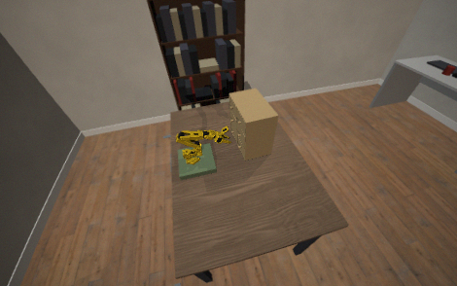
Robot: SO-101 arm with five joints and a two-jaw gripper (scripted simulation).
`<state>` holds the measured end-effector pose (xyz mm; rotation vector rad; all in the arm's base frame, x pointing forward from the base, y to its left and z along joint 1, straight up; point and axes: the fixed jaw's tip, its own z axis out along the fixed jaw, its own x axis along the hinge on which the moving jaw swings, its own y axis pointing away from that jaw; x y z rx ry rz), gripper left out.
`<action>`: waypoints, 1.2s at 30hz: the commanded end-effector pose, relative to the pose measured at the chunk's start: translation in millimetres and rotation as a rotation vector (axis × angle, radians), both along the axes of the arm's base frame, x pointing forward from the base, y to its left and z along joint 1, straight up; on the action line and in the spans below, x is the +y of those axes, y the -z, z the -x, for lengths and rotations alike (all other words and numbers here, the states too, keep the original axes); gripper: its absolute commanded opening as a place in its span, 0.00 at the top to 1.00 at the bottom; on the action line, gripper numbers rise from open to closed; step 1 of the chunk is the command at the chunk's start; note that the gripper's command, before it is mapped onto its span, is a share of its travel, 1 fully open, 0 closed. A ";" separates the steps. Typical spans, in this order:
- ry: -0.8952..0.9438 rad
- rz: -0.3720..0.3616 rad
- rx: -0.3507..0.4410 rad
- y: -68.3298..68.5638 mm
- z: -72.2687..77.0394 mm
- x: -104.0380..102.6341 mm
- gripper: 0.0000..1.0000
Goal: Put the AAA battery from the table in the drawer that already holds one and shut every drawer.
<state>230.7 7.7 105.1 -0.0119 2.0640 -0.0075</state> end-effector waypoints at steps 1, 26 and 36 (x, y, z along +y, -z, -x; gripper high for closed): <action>0.005 0.008 0.053 -1.3 5.1 -2.2 0.79; 0.002 0.016 0.400 11.9 52.4 -3.5 0.79; 0.000 0.017 0.554 13.9 80.9 -3.5 0.79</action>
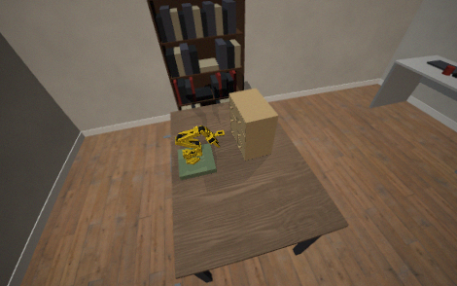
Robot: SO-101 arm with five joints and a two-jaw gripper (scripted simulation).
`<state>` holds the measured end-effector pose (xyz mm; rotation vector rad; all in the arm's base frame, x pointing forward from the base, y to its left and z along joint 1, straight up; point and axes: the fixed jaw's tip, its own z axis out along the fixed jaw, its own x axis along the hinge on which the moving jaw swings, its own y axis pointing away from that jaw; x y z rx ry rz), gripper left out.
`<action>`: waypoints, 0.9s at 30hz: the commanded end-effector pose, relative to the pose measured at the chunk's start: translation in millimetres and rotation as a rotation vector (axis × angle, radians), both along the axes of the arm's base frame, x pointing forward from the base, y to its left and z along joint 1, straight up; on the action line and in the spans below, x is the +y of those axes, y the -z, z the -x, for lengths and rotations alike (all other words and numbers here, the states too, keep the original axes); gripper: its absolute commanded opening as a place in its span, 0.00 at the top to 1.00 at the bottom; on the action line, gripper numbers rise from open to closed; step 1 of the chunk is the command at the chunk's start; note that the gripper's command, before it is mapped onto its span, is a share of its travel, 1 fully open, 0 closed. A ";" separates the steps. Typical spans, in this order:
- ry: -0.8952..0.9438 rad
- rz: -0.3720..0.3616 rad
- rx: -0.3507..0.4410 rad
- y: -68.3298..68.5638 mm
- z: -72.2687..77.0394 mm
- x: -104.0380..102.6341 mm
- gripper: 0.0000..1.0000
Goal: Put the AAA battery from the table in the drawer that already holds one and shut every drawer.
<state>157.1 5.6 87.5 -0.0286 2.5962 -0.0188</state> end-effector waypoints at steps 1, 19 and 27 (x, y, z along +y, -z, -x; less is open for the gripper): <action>0.002 0.004 0.022 -3.8 7.3 -1.4 0.79; 0.002 0.004 0.022 -3.8 7.3 -1.4 0.79; -0.071 0.009 0.225 5.1 15.7 8.5 0.75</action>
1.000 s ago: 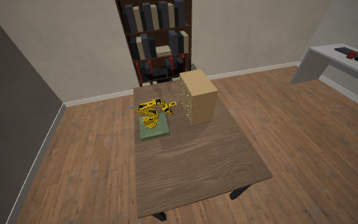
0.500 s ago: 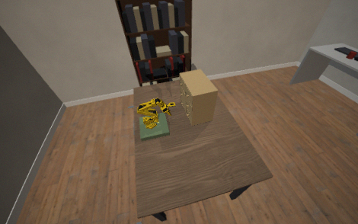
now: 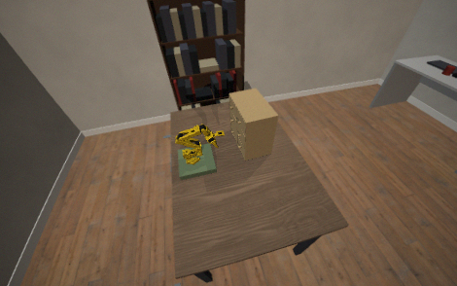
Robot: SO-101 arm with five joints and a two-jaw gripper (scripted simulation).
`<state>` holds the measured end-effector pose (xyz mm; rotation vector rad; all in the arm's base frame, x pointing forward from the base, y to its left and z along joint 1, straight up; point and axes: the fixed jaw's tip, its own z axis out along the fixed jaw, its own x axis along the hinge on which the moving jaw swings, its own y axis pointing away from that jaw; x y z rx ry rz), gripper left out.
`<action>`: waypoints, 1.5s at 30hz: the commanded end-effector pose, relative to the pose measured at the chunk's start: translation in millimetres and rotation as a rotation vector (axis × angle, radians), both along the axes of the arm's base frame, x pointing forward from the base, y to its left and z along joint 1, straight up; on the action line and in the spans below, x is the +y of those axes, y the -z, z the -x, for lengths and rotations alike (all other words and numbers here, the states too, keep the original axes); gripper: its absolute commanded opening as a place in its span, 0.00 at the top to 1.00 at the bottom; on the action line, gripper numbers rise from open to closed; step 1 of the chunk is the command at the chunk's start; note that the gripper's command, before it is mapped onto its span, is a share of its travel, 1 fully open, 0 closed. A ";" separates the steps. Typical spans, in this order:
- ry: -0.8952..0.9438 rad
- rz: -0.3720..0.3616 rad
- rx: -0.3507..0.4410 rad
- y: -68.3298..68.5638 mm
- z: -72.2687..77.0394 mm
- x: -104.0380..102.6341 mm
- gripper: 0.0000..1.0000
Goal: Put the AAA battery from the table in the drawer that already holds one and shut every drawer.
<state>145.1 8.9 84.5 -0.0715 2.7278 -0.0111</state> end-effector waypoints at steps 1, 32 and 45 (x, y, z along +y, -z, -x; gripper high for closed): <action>-0.054 0.006 0.126 3.5 5.2 6.6 0.74; -0.156 0.035 0.410 13.3 18.1 18.4 0.60; -0.156 0.035 0.410 13.3 18.1 18.4 0.60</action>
